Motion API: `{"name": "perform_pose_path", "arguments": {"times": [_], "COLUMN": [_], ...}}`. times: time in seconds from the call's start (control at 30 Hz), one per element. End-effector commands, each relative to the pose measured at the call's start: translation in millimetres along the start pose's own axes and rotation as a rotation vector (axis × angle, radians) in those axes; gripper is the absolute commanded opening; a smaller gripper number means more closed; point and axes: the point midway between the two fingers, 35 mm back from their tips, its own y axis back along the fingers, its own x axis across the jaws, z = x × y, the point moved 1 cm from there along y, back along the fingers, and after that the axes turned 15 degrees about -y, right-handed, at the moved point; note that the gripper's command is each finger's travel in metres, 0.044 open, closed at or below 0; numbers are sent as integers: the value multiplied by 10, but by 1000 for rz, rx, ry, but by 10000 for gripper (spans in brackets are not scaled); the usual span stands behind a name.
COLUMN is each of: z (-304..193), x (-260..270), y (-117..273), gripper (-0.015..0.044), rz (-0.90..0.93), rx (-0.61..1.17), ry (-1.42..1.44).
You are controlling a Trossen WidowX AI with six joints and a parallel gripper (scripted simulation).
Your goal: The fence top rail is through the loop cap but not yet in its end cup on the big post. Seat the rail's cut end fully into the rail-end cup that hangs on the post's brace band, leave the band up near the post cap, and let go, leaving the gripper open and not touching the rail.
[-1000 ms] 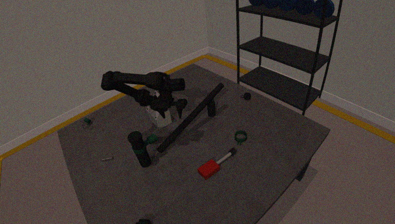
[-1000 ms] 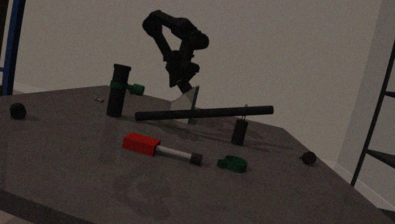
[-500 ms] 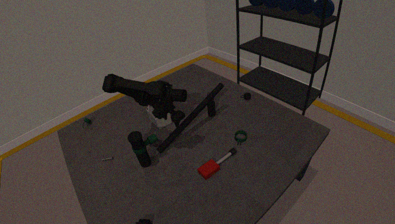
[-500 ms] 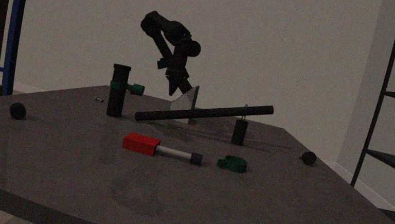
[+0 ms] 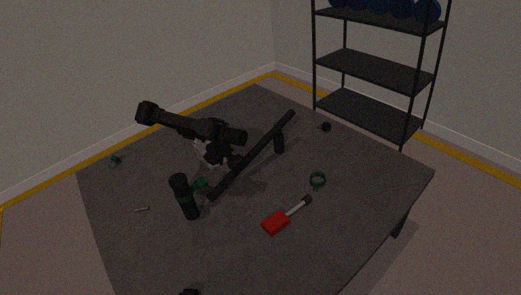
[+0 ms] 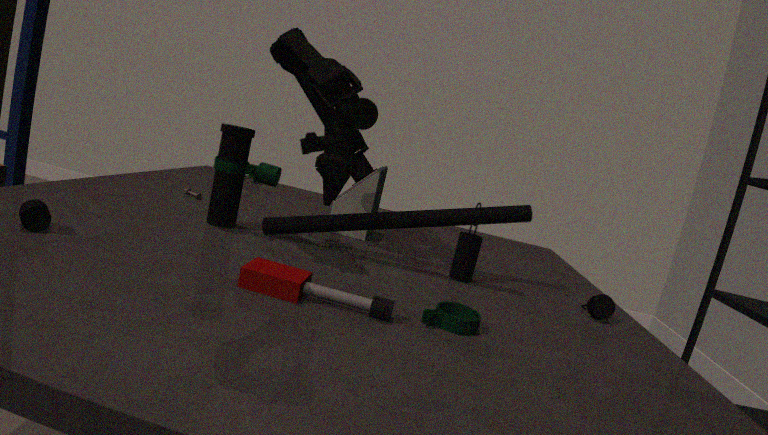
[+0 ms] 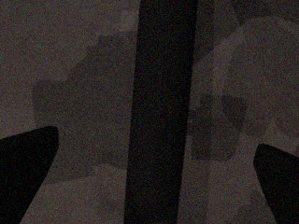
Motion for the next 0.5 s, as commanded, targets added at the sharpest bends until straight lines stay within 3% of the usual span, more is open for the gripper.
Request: {"name": "perform_pose_path", "arguments": {"times": [0.0,0.47], "z": [12,3], "x": [-24,-12], "y": [-100,-286], "gripper": [440,440], "rz": [-3,-3], "rx": [-9,-7], "ry": [10,11]}}
